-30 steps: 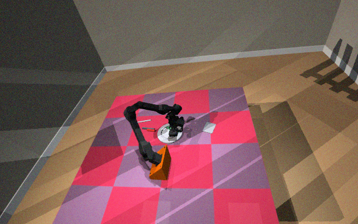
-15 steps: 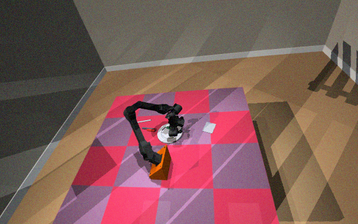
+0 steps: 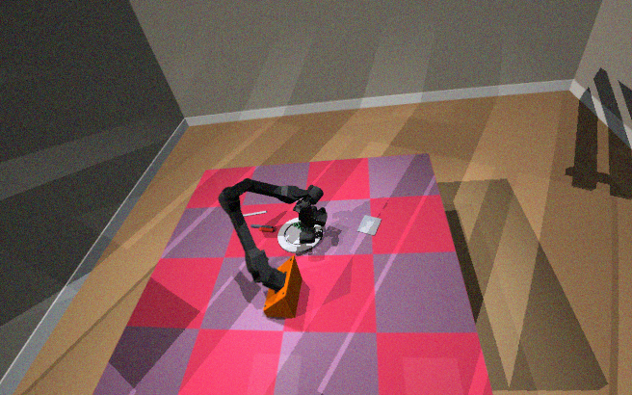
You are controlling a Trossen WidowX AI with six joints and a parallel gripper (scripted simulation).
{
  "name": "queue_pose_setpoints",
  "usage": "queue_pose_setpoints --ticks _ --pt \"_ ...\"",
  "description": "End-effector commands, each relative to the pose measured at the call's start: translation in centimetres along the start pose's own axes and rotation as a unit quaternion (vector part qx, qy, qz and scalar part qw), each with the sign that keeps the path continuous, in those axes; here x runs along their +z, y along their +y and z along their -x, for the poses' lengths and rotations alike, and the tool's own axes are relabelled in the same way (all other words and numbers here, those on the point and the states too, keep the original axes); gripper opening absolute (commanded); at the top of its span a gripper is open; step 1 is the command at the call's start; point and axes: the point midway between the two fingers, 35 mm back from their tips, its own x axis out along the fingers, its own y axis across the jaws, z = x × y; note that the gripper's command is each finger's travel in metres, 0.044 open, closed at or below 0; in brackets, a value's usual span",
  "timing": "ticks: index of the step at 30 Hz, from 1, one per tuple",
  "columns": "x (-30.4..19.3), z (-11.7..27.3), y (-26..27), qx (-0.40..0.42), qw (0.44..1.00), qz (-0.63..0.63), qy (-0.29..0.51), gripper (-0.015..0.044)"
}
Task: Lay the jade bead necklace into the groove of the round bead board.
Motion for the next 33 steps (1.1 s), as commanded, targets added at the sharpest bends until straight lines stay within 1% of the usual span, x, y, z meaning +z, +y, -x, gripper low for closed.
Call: queue_pose_setpoints --ticks 1,7,24,33 --pt "-0.1 -0.4 -0.18 -0.003 1.0 -0.001 0.002 0.0" --pt "-0.1 -0.4 -0.18 -0.003 1.0 -0.001 0.002 0.0" --pt "-0.04 0.05 -0.18 -0.002 1.0 -0.002 0.001 0.044" --pt "-0.03 0.38 -0.17 -0.003 1.0 -0.001 0.002 0.044"
